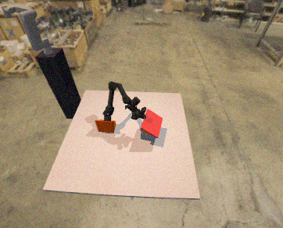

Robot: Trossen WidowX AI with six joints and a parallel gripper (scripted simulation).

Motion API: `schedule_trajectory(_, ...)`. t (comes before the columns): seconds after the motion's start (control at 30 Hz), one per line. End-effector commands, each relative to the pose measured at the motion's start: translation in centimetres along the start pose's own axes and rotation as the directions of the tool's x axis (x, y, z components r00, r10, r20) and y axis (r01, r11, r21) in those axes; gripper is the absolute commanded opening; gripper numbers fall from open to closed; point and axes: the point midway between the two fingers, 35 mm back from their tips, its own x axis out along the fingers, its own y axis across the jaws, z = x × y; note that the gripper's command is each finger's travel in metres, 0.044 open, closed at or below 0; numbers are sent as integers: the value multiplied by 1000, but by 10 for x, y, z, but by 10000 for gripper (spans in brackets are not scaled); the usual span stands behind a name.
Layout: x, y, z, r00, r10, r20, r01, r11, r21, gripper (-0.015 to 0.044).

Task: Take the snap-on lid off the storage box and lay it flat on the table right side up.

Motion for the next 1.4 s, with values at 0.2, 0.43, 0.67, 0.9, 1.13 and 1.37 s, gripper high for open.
schedule_trajectory(0.2, -2, 0, 22, 1000, 6, 0, -6, 1000, -3, 0)
schedule_trajectory(0.43, -3, -1, 36, 1000, 6, 1, -6, 1000, -4, 0)
schedule_trajectory(0.67, -4, -1, 51, 1000, 6, 1, -6, 1000, -5, 0)
schedule_trajectory(0.9, -5, -2, 65, 1000, 7, 2, -7, 1000, -5, 0)
schedule_trajectory(1.13, -6, -3, 79, 1000, 7, 2, -7, 1000, -6, 0)
schedule_trajectory(1.37, -7, -3, 93, 1000, 7, 3, -7, 1000, -7, 0)
